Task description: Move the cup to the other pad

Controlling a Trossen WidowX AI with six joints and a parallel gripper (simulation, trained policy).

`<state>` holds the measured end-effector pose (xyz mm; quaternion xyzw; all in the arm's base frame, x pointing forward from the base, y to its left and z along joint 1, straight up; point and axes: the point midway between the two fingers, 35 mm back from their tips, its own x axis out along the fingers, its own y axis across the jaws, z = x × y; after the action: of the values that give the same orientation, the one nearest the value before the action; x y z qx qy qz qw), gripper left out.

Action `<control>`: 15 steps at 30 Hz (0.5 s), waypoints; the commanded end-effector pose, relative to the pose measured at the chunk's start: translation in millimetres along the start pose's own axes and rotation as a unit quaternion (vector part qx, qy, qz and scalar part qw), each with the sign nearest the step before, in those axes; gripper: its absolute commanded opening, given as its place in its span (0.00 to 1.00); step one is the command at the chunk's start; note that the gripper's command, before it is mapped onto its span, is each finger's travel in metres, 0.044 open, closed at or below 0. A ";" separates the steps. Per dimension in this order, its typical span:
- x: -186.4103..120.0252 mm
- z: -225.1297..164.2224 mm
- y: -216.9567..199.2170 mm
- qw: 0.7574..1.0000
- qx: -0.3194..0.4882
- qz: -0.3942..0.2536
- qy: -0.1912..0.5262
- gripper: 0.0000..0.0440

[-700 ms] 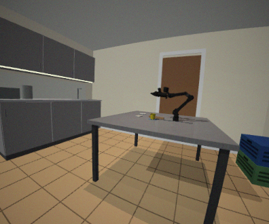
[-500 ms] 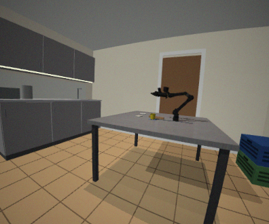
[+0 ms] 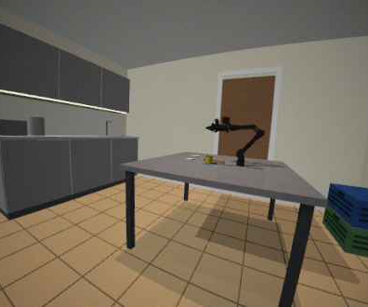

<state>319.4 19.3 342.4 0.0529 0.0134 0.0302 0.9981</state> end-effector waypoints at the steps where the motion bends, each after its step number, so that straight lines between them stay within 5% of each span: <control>1: 2.6 2.3 4.4 1.000 0.021 0.004 0.016 0.42; 15: 10.8 2.3 22.5 0.991 0.098 0.016 0.091 0.38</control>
<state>327.3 37.5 347.0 0.1301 0.0885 0.0458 0.9865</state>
